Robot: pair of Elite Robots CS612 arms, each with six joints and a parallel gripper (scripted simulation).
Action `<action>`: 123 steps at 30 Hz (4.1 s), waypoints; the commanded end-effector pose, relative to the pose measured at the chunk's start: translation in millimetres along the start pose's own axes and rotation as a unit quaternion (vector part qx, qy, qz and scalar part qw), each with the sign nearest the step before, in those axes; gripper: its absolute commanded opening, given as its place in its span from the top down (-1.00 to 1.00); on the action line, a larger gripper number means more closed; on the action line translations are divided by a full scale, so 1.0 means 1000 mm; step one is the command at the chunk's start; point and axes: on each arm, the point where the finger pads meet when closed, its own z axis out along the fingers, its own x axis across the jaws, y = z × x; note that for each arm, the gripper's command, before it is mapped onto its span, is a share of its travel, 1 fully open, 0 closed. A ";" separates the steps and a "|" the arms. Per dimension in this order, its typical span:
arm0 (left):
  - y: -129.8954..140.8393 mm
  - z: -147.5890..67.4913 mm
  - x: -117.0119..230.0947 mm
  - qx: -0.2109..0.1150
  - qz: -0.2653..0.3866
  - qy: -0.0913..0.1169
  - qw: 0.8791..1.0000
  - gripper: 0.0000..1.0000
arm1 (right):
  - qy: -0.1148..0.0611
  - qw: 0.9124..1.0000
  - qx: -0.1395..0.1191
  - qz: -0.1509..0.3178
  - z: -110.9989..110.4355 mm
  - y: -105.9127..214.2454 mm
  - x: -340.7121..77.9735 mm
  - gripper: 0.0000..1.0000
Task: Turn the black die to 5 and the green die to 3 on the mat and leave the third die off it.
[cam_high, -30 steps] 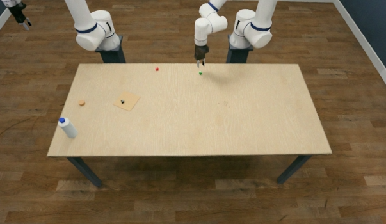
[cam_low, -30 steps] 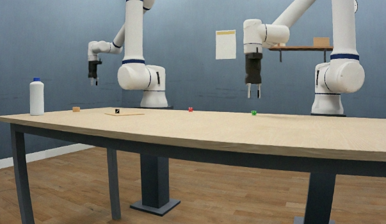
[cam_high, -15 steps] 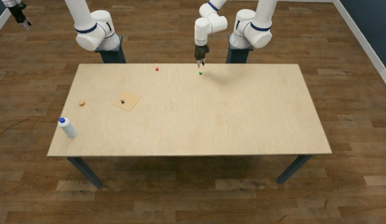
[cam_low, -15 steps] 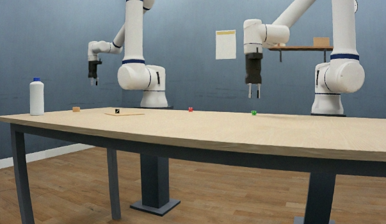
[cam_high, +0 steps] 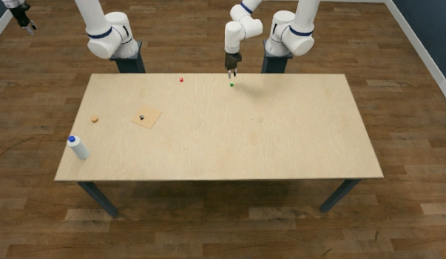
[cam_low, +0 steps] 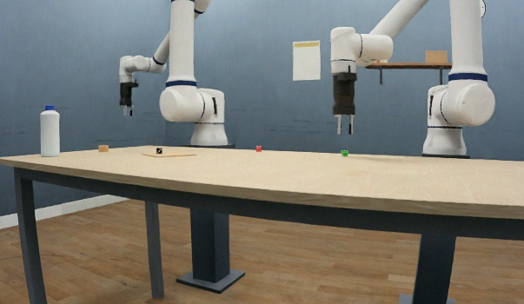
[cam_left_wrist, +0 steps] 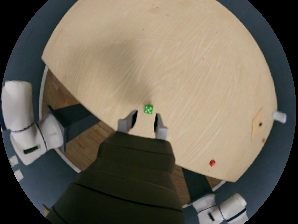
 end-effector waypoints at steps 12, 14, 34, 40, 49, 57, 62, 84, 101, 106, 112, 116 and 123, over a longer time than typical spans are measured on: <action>0.000 0.016 0.001 0.000 0.000 0.001 1.000 -0.40 | 0.000 1.000 -0.001 0.000 -0.001 0.001 0.000 -1.00; 0.000 0.019 0.001 0.000 0.000 0.001 1.000 -0.40 | 0.000 1.000 -0.001 0.000 -0.001 0.001 0.000 -1.00; 0.000 0.043 0.001 0.000 0.000 0.001 1.000 -0.40 | 0.000 1.000 -0.001 0.000 -0.001 0.001 0.000 -1.00; 0.000 0.046 0.001 0.000 0.000 0.001 1.000 -0.40 | 0.000 1.000 -0.001 0.000 -0.001 0.001 0.000 -1.00; 0.000 0.048 0.001 0.000 0.000 0.001 1.000 -0.40 | 0.000 1.000 -0.001 0.000 -0.001 0.001 0.000 -1.00; 0.000 0.048 0.001 0.000 0.000 0.001 1.000 -0.40 | 0.000 1.000 -0.001 0.000 -0.001 0.001 0.000 -1.00; 0.000 0.048 0.001 0.000 0.000 0.001 1.000 -0.40 | 0.000 1.000 -0.001 0.000 -0.001 0.001 0.000 -1.00; 0.000 0.048 0.001 0.000 0.000 0.001 1.000 -0.40 | 0.000 1.000 -0.001 0.000 -0.001 0.001 0.000 -1.00; 0.000 0.053 0.001 0.000 0.000 0.001 1.000 -0.40 | 0.000 1.000 -0.001 0.000 -0.001 0.001 0.000 -1.00; 0.000 0.058 0.001 0.000 0.000 0.001 1.000 -0.40 | 0.000 1.000 -0.001 0.000 -0.001 0.001 0.000 -1.00; 0.000 0.065 0.001 0.000 0.000 0.001 1.000 -0.40 | 0.000 1.000 -0.001 0.000 -0.001 0.001 0.000 -1.00; 0.000 0.070 0.001 0.000 0.000 0.001 1.000 -0.40 | 0.000 1.000 -0.001 0.000 -0.001 0.001 0.000 -1.00; 0.000 0.072 0.001 0.000 0.000 0.001 1.000 -0.40 | 0.000 1.000 -0.001 0.000 -0.001 0.001 0.000 -1.00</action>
